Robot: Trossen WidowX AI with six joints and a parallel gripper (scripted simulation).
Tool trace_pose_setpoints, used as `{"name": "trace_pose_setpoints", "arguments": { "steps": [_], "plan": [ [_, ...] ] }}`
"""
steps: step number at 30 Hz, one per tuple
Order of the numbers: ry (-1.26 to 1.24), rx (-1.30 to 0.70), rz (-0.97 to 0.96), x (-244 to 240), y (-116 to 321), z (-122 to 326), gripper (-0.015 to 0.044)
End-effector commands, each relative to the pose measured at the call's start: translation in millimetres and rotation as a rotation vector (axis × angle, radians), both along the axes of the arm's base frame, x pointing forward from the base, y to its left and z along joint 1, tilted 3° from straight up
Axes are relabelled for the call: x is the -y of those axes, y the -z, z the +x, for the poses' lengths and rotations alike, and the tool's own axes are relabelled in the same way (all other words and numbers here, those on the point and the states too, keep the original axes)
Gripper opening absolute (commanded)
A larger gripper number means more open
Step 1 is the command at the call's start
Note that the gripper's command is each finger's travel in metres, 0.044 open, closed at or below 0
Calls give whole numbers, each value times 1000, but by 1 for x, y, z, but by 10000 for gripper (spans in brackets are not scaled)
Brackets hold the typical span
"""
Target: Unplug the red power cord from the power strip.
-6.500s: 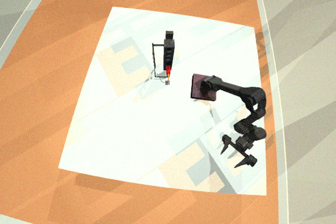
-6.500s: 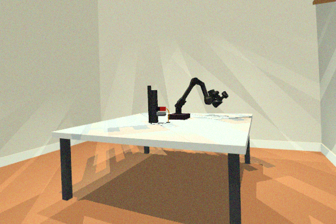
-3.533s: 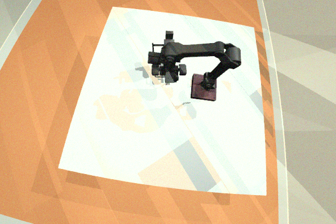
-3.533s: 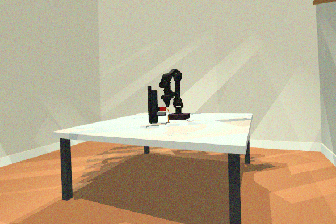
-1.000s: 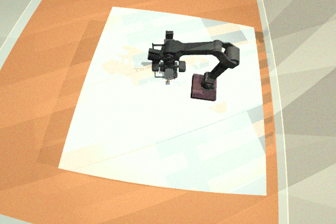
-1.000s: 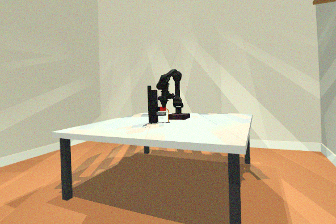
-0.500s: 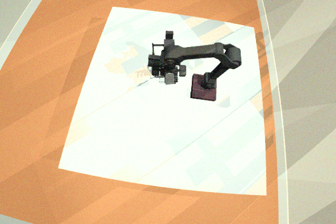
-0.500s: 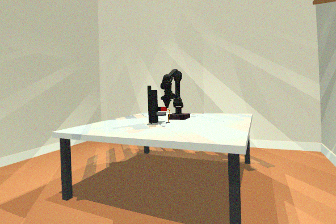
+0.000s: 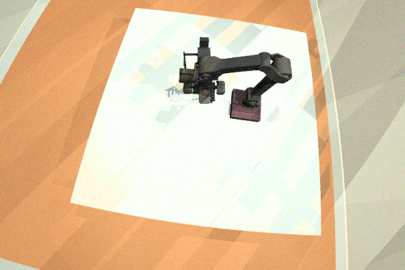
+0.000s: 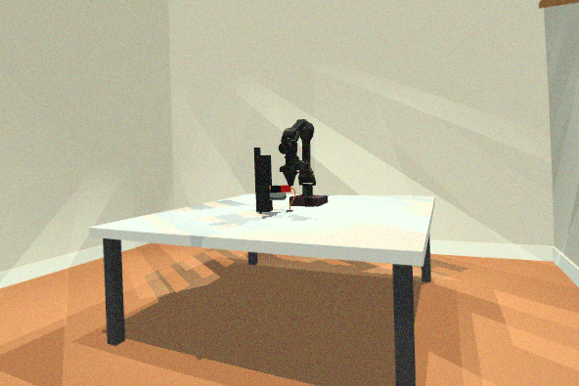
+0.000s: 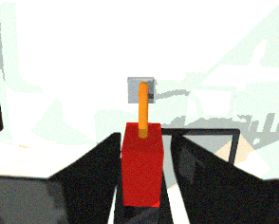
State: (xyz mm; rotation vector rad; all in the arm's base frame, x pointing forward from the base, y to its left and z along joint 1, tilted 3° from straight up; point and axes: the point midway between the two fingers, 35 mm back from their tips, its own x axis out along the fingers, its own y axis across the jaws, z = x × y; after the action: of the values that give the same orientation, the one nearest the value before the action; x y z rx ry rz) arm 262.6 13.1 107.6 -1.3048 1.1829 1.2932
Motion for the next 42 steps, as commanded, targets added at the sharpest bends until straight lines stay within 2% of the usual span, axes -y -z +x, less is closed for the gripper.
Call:
{"name": "trace_pose_setpoints", "arguments": {
  "steps": [1, 8, 29, 42],
  "plan": [
    [-1, 3, -6, 2, 0, 1, 160],
    [-40, -5, 46, 2, -10, 1, 160],
    [-40, -5, 45, 23, -10, 5, 160],
    [-40, -5, 45, 22, 2, 5, 160]
  ]
}}
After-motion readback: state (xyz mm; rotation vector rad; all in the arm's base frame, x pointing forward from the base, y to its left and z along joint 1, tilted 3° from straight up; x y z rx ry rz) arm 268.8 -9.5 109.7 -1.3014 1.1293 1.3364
